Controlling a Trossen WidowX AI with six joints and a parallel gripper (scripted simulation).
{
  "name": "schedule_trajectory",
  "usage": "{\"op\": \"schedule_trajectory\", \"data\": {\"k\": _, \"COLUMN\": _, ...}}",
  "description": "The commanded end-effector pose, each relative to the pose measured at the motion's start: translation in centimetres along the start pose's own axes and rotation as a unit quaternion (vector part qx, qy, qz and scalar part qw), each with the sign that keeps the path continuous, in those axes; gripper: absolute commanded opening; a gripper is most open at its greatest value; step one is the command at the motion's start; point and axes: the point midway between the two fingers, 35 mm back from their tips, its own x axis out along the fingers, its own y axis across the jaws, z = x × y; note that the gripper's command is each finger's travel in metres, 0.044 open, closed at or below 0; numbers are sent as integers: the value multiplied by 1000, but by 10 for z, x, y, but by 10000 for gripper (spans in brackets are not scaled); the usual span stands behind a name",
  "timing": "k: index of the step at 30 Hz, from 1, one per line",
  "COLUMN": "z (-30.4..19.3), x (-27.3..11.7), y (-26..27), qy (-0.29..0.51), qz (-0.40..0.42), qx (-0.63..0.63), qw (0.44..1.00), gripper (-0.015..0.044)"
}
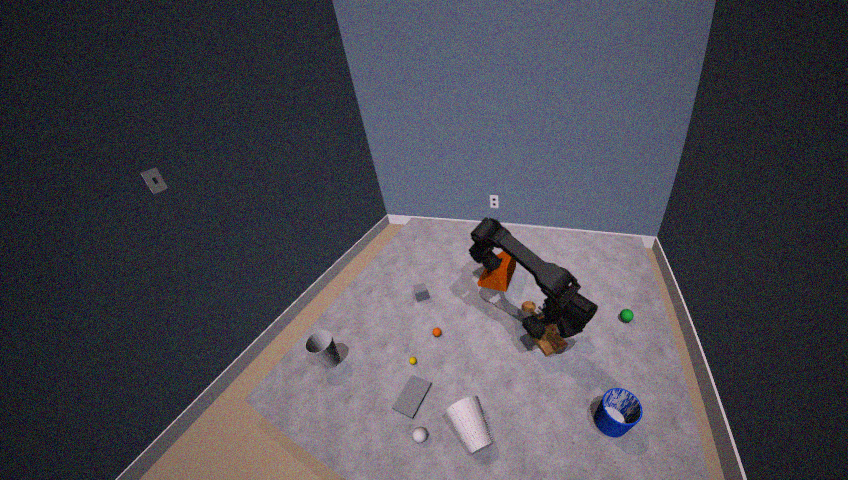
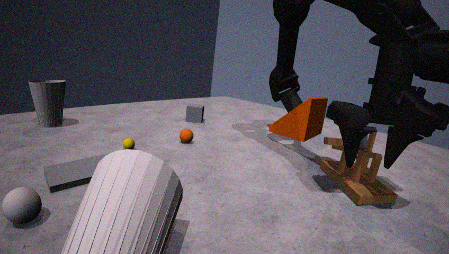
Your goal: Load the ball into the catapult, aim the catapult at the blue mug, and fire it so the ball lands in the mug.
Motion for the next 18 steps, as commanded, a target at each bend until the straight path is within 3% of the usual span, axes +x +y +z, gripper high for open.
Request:
{"op": "schedule_trajectory", "data": {"k": 1, "z": 5, "x": -50, "y": 3, "qy": -14, "qz": 4, "qx": 4, "qw": 1000, "gripper": 440}}
{"op": "schedule_trajectory", "data": {"k": 3, "z": 2, "x": -77, "y": 3, "qy": -14, "qz": 4, "qx": 3, "qw": 1000, "gripper": 440}}
{"op": "schedule_trajectory", "data": {"k": 6, "z": 0, "x": -86, "y": 3, "qy": -14, "qz": 4, "qx": 3, "qw": 1000, "gripper": 440}}
{"op": "schedule_trajectory", "data": {"k": 7, "z": 3, "x": -73, "y": 2, "qy": -17, "qz": 0, "qx": 0, "qw": 1000, "gripper": 440}}
{"op": "schedule_trajectory", "data": {"k": 14, "z": -2, "x": -80, "y": 4, "qy": -14, "qz": 1, "qx": -2, "qw": 1000, "gripper": 440}}
{"op": "schedule_trajectory", "data": {"k": 18, "z": -1, "x": -42, "y": 4, "qy": -13, "qz": 1, "qx": 0, "qw": 1000, "gripper": 440}}
